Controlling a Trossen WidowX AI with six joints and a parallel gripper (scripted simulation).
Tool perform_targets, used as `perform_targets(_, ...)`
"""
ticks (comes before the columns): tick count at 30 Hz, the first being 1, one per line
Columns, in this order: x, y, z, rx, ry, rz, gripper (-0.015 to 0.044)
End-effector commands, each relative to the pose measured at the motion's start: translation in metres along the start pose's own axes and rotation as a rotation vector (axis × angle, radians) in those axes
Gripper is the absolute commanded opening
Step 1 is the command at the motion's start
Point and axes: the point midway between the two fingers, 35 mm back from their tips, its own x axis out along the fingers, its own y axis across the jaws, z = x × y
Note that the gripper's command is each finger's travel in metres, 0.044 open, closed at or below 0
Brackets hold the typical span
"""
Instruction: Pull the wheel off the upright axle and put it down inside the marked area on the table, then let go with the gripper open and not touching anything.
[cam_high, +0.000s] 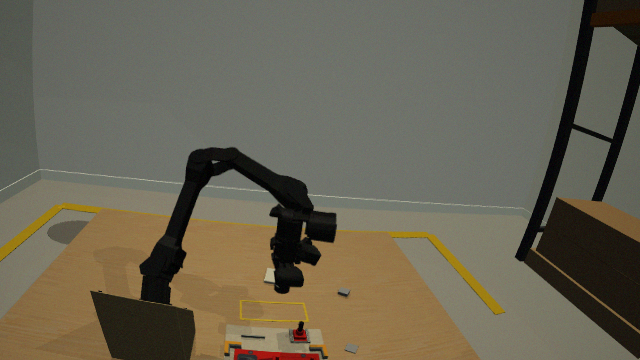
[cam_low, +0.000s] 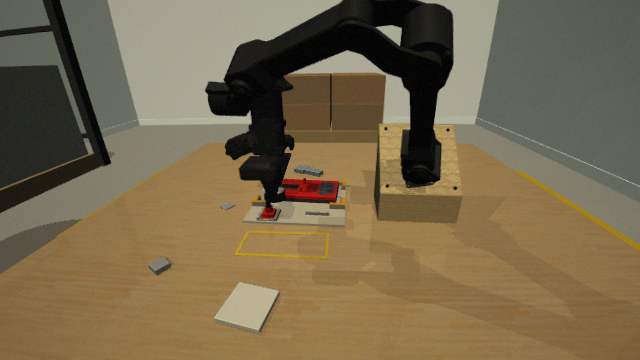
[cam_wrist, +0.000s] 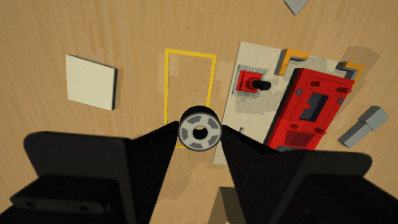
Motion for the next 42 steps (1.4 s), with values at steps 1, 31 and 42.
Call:
perform_targets(1,0.000,0.013,-0.011,0.005,0.001,0.007,0.0000)
perform_targets(31,0.096,0.018,-0.013,0.004,0.000,0.009,0.0000)
perform_targets(42,0.101,0.022,-0.013,-0.007,0.000,0.015,0.0105)
